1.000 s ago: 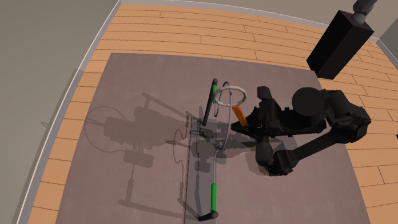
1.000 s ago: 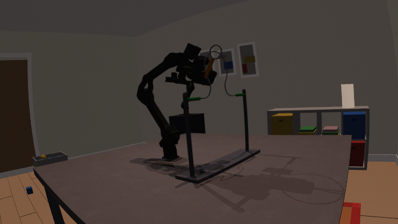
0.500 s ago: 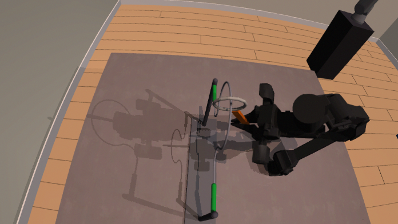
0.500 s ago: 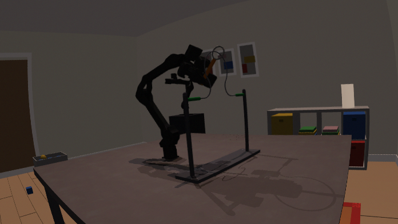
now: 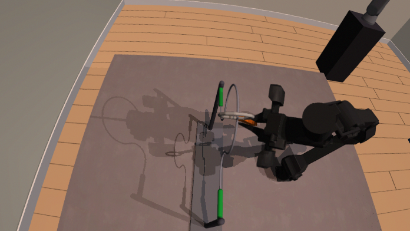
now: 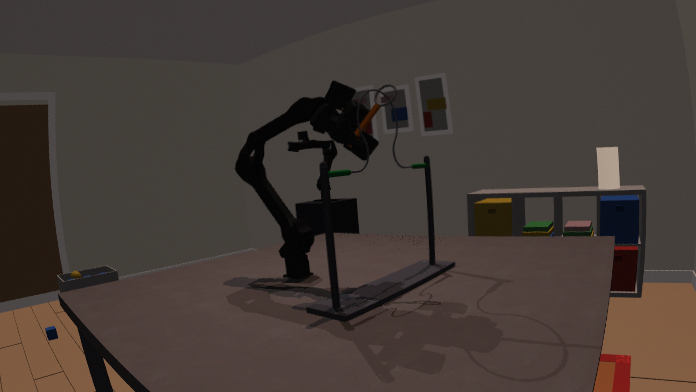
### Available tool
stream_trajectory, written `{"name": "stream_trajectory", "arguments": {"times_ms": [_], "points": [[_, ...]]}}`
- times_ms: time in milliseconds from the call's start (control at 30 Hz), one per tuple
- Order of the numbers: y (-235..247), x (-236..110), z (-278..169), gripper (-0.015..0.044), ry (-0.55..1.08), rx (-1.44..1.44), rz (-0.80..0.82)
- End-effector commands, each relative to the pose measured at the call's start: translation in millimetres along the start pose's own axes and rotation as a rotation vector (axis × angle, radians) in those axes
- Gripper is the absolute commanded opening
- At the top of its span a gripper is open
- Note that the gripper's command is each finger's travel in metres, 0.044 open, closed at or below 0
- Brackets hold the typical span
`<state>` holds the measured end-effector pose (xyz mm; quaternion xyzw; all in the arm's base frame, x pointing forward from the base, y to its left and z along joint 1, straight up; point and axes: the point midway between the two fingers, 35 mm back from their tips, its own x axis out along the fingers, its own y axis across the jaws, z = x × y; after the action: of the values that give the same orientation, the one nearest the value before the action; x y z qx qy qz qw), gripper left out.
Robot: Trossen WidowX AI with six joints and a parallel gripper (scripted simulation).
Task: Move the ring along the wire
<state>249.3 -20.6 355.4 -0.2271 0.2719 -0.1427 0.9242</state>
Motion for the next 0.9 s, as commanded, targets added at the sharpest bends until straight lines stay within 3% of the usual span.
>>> {"name": "stream_trajectory", "arguments": {"times_ms": [0, 867], "points": [[-4, -1, 0, -0.015, -0.01, -0.045, -0.034], [-18, -1, 2, -0.015, -0.05, -0.337, -0.231]]}}
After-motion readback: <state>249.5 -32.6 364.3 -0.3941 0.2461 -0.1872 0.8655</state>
